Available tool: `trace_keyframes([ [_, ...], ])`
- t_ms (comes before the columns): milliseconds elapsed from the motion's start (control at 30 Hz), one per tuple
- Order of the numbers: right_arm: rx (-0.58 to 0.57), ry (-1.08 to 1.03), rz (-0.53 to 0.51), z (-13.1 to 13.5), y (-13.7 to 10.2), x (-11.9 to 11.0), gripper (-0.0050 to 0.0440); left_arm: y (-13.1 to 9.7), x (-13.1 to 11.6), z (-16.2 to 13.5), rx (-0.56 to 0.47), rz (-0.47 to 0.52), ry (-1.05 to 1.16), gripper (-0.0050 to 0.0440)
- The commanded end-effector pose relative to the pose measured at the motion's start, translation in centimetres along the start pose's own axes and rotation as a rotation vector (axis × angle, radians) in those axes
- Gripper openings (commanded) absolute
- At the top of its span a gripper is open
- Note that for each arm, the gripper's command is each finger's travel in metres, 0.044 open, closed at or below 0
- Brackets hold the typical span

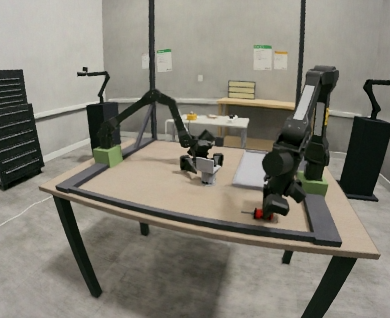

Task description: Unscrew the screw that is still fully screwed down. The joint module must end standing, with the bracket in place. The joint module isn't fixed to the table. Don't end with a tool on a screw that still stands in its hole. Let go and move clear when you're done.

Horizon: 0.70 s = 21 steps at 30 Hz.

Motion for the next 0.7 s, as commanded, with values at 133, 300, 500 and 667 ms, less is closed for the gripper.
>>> trace_keyframes([
  [133, 0.004, 0.014, -0.003, 0.3, 0.4, 0.6, 0.0400, 0.1, -0.1, 0.0, -0.004, -0.001, 0.000, 0.0215],
  [300, 0.005, 0.018, -0.004, 0.4, 0.8, 0.7, 0.0400, 0.2, -0.1, 0.0, -0.004, -0.001, 0.000, 0.0215],
  [500, 0.007, 0.033, -0.010, 0.5, 0.8, 1.4, 0.0400, -0.1, -0.3, -0.2, -0.015, 0.011, 0.004, 0.0215],
  [667, 0.006, 0.026, -0.006, 0.6, 1.3, 0.8, 0.0400, 0.5, 0.0, 0.1, -0.001, -0.004, -0.001, 0.0215],
])
Point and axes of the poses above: on each arm, the point midway between the two fingers, 35 mm back from their tips, its own y axis out along the fingers, its own z axis across the jaws, x = y × z, the point moved 5 cm from there along -y, back along the fingers, and after that the axes turned 3 degrees about -y, right-handed, at the moved point
